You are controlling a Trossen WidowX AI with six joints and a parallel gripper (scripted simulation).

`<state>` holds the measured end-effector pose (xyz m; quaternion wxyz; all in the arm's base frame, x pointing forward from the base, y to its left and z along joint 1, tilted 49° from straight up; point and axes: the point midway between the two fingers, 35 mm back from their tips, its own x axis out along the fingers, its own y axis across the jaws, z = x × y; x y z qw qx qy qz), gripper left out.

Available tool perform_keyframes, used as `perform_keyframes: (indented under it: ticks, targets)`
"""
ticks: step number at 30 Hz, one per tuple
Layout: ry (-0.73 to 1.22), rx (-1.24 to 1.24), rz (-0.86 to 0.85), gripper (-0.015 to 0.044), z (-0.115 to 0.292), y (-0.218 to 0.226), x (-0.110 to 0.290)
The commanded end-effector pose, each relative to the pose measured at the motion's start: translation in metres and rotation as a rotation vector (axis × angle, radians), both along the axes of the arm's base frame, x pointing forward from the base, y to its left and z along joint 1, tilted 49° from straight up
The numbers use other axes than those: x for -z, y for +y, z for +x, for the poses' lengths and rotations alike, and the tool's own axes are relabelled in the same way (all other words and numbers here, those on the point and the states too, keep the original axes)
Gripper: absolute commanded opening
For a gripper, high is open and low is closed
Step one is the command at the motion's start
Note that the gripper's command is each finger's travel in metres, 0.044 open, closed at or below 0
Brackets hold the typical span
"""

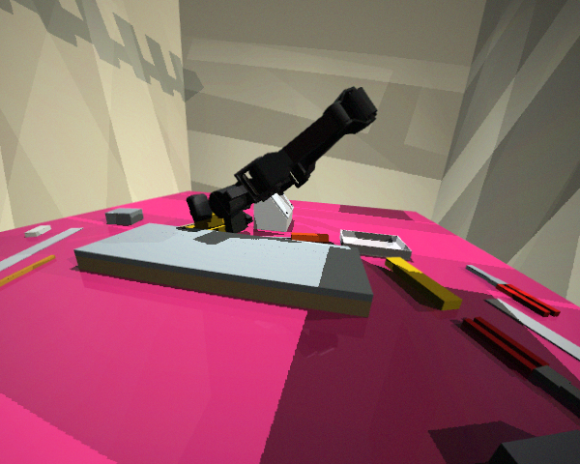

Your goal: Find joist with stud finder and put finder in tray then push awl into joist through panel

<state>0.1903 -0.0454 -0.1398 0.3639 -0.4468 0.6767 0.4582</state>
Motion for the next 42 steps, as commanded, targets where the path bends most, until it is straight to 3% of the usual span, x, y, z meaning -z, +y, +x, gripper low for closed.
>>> perform_keyframes:
  ticks: [1, 22, 31, 35, 37, 42]
  targets:
    - [0.000, 0.000, 0.000, 0.0440, 0.000, 0.000, 0.000]
    - [0.000, 0.000, 0.000, 0.0440, 0.010, 0.008, -0.025]
    - [0.003, -0.006, -0.006, 0.0440, 0.012, -0.051, -0.070]
    - [-0.007, 0.005, -0.005, 0.0440, 0.014, -0.046, -0.066]
    - [-0.019, 0.091, 0.023, 0.0440, 0.010, -0.046, -0.060]
    - [-0.070, 0.750, 0.219, 0.0440, -0.006, -0.039, -0.029]
